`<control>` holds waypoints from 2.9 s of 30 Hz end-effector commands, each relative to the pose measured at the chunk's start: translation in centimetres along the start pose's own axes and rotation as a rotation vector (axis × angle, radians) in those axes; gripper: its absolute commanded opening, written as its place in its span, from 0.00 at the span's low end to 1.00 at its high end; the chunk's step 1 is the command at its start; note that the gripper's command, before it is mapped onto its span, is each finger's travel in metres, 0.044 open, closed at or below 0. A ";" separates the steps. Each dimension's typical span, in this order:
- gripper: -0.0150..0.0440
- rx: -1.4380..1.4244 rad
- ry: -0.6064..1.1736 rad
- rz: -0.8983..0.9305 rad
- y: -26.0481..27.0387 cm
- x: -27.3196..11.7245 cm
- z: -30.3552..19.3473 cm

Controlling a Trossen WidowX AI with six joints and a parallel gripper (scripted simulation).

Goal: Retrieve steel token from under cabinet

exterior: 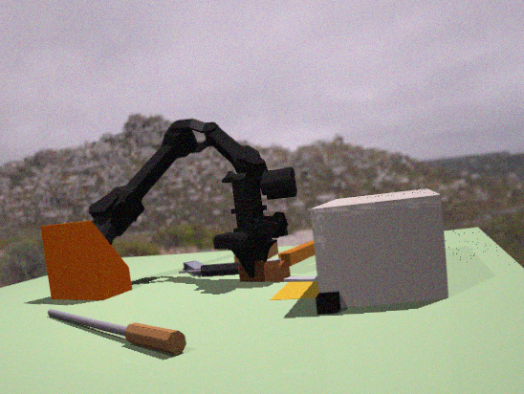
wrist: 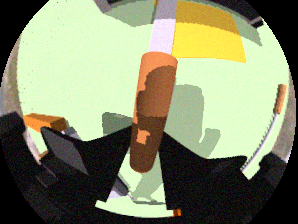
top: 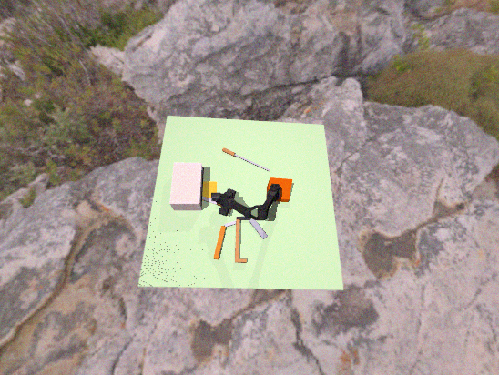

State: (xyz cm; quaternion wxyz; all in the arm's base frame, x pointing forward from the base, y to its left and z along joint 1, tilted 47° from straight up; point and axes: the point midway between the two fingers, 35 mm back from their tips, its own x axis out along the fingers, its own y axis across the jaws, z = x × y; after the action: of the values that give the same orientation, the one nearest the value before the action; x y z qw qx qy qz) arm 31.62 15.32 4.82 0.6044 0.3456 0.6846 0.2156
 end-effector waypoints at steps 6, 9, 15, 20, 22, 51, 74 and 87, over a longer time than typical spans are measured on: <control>0.25 0.007 0.003 -0.002 0.0 0.1 -1.3; 0.25 0.007 0.003 -0.002 0.0 0.1 -1.6; 0.25 0.007 0.003 -0.002 0.1 0.1 -2.4; 0.25 0.007 0.003 -0.002 0.1 0.1 -3.0; 0.25 0.007 0.004 -0.002 0.1 0.1 -3.3; 0.25 0.009 0.005 -0.002 0.4 0.1 -6.8; 0.25 0.010 0.006 -0.002 0.6 0.1 -9.4; 0.25 0.010 0.006 -0.001 0.8 0.1 -10.7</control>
State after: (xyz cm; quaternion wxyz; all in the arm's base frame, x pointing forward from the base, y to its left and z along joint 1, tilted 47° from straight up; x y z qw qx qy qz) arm 21.85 17.12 7.19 0.6029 0.3468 0.6857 0.2147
